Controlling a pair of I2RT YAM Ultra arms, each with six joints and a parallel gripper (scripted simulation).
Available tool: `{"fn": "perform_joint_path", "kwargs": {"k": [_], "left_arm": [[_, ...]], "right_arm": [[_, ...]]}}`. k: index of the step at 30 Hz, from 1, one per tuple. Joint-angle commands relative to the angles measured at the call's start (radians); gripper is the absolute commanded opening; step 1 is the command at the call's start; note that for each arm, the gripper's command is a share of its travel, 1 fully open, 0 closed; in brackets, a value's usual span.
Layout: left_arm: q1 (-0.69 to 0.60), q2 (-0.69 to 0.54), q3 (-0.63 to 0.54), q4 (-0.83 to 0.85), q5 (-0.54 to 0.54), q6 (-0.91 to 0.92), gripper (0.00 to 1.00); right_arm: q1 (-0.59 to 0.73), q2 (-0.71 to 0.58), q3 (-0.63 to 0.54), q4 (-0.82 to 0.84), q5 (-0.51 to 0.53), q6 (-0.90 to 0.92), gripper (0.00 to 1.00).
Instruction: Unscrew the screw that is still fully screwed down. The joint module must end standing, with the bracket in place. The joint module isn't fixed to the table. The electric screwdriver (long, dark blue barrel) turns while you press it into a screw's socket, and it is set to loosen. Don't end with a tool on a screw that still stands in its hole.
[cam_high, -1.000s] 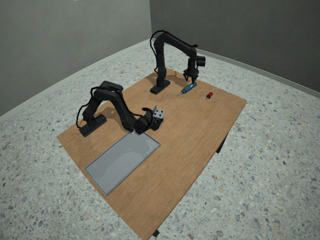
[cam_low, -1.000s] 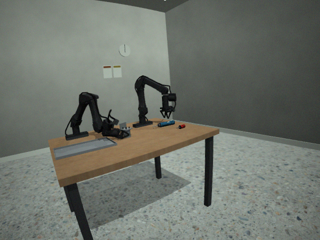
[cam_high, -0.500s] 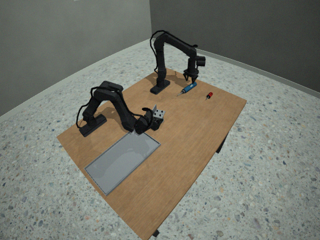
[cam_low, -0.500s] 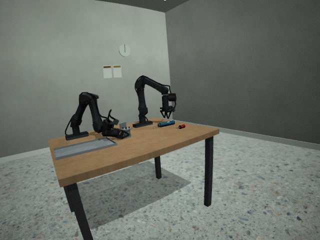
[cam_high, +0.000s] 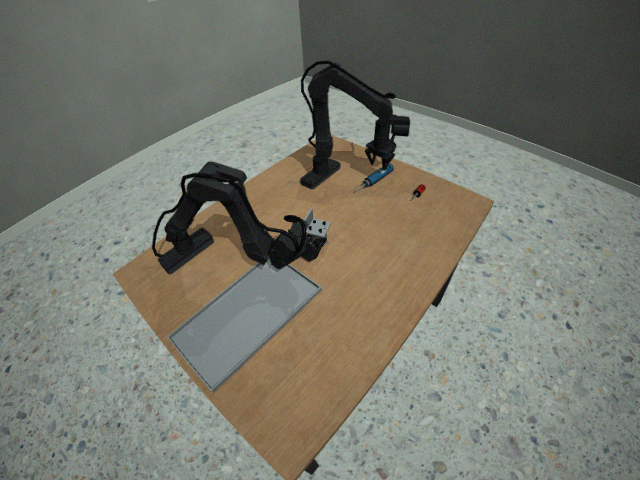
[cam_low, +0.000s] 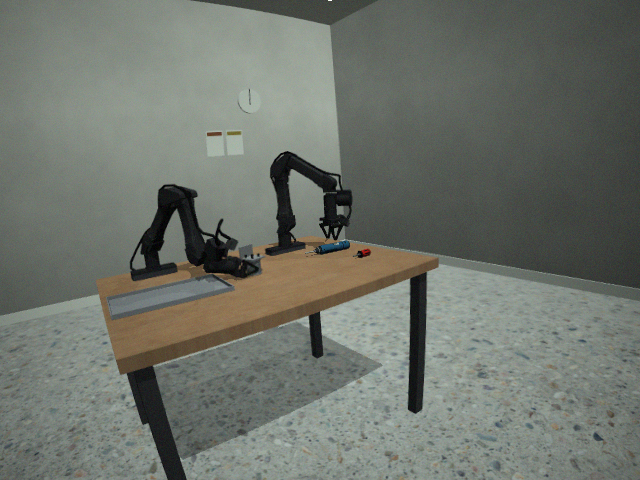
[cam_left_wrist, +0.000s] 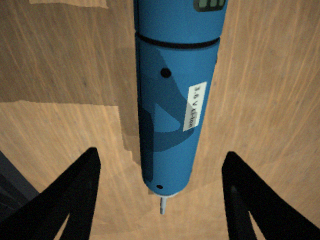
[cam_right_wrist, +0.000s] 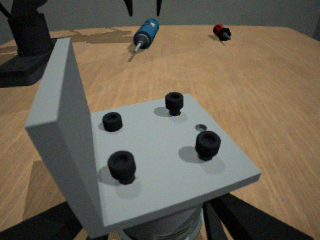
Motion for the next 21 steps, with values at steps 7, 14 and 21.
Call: {"fn": "perform_joint_path", "kwargs": {"k": [7, 14, 21], "left_arm": [[-0.005, 0.005, 0.007, 0.054, -0.013, -0.007, 0.65], [-0.004, 0.041, -0.058, 0.102, -0.013, -0.007, 0.65], [-0.004, 0.056, -0.043, 0.14, -0.013, -0.007, 0.65]], "right_arm": [[-0.013, -0.033, -0.002, 0.004, -0.007, 0.006, 0.59], [-0.013, -0.033, -0.002, 0.004, -0.007, 0.006, 0.59], [-0.013, -0.033, -0.002, 0.004, -0.007, 0.006, 0.59]]}}
